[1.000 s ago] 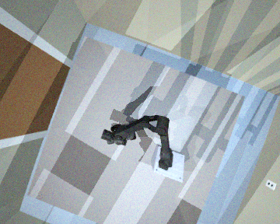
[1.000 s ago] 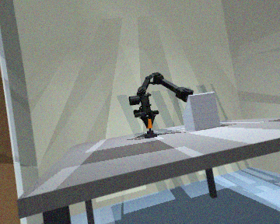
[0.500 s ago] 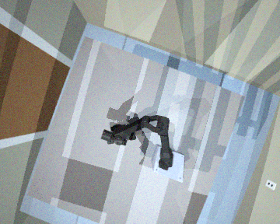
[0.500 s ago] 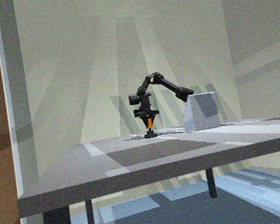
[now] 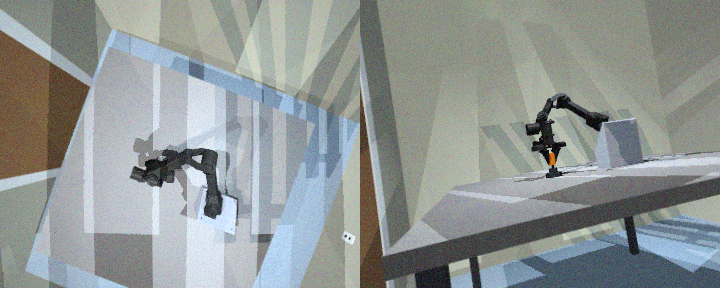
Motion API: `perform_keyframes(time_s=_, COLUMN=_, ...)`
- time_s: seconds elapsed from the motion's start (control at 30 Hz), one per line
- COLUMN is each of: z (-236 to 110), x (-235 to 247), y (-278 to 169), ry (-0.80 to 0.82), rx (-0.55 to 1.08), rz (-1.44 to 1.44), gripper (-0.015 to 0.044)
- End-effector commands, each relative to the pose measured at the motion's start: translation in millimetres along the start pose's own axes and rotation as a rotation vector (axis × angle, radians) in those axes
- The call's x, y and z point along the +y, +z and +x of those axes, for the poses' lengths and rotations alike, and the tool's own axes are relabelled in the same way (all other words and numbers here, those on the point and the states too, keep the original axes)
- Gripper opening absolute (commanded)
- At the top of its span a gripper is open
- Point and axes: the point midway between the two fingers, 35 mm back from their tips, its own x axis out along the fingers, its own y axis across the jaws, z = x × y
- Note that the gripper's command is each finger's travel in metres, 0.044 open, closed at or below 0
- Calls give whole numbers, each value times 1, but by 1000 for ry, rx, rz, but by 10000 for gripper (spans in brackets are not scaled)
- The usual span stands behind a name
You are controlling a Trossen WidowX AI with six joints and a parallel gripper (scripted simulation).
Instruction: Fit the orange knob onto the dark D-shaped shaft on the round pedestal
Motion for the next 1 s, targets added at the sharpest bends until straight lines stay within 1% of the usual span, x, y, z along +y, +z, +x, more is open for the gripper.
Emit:
perform_keyframes(time_s=0.0, z=0, x=0, y=0, ry=0, rx=-1, rz=6, gripper=0)
perform_keyframes(time_s=0.6, z=-4, x=0, y=0, ry=0, rx=-1, rz=6, gripper=0)
perform_keyframes(time_s=0.7, z=-4, x=0, y=1, ry=1, rx=-1, rz=61, gripper=0)
perform_keyframes(time_s=0.83, z=-2, x=1, y=0, ry=1, rx=-1, rz=205, gripper=0)
perform_keyframes(time_s=0.97, z=-1, x=0, y=0, ry=1, rx=-1, rz=216, gripper=0)
